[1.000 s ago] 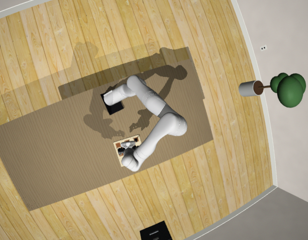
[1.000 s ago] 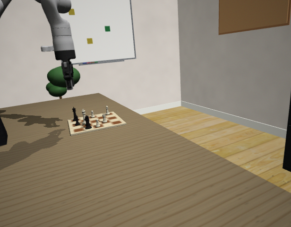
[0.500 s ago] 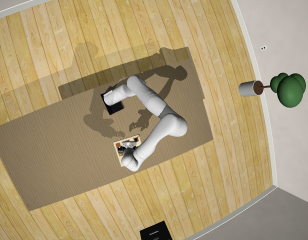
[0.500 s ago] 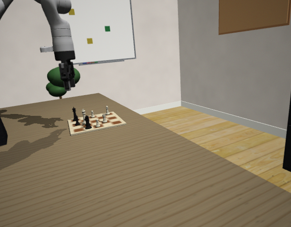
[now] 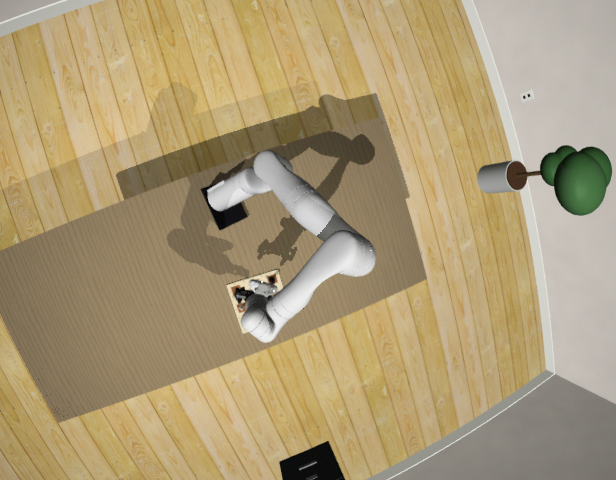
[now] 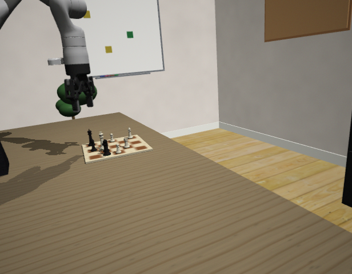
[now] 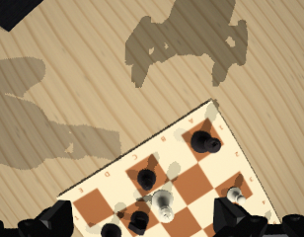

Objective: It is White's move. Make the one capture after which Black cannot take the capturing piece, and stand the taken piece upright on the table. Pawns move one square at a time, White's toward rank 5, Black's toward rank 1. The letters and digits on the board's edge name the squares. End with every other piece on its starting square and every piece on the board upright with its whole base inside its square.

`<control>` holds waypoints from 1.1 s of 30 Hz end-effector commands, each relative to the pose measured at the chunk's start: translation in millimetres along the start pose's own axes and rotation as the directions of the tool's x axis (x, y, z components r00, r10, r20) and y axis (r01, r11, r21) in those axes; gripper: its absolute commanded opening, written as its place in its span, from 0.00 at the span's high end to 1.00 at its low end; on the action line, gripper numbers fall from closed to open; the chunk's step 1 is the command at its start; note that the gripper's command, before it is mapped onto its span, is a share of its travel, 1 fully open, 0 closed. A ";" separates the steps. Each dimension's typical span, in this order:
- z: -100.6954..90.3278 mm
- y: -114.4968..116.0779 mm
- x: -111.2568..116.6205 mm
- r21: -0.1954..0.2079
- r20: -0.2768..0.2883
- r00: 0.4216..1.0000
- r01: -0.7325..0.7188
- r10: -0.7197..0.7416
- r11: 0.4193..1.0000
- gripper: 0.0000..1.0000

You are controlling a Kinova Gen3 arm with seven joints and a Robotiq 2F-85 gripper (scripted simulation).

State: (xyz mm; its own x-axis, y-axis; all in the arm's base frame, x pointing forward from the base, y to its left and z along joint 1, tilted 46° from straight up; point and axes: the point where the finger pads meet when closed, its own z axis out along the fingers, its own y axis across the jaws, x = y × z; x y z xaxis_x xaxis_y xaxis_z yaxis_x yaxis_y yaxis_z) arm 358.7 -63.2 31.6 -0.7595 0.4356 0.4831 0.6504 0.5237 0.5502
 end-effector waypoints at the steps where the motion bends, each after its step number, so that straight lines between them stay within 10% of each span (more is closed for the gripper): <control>1: 3.5 -0.1 1.7 0.005 -0.009 0.998 -0.055 0.055 0.998 0.00; 15: 12.9 -2.6 6.9 0.018 -0.028 0.885 -0.464 0.465 0.885 0.00; 33: 23.8 -4.3 10.0 0.044 -0.018 0.390 -0.920 0.921 0.390 0.00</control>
State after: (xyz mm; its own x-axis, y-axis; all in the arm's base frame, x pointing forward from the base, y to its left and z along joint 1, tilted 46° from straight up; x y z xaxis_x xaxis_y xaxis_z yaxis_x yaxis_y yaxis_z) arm 348.9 -47.0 19.3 0.2657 0.6419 0.7193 0.9633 -0.1474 -0.2242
